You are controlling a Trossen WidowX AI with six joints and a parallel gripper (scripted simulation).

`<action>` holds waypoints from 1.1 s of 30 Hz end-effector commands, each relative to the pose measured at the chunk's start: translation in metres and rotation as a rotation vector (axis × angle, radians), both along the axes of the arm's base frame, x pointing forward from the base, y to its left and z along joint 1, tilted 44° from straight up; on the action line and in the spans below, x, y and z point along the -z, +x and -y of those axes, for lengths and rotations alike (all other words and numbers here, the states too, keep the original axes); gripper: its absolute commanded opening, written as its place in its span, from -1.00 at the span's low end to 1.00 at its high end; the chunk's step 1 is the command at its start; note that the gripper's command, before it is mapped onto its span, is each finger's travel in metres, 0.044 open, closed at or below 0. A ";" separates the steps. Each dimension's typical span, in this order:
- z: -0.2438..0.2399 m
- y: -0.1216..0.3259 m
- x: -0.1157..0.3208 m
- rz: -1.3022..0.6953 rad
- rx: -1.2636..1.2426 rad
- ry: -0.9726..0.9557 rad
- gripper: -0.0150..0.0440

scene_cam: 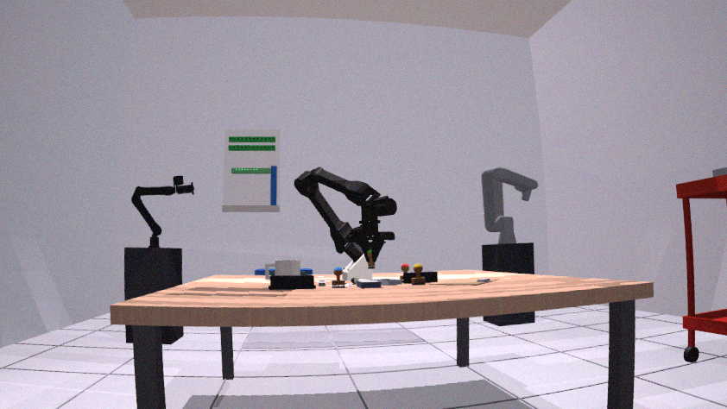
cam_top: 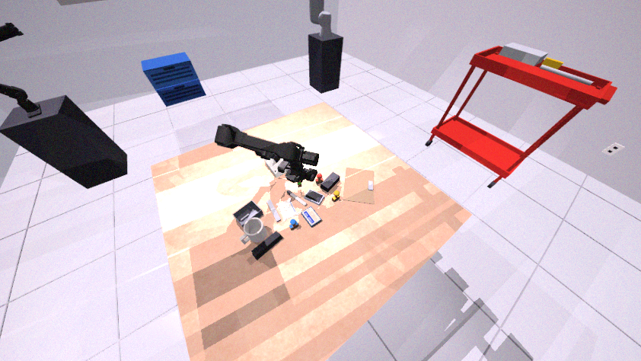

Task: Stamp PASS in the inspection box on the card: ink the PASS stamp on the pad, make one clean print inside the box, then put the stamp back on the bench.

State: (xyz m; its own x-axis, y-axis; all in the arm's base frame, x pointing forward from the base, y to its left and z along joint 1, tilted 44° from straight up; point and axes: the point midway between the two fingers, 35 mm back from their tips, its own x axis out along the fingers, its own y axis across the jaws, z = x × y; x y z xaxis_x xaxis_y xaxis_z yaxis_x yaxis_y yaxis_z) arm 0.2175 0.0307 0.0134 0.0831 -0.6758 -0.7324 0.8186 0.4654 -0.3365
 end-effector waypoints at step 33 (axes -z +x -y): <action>0.034 0.001 0.033 0.001 0.001 -0.006 -0.14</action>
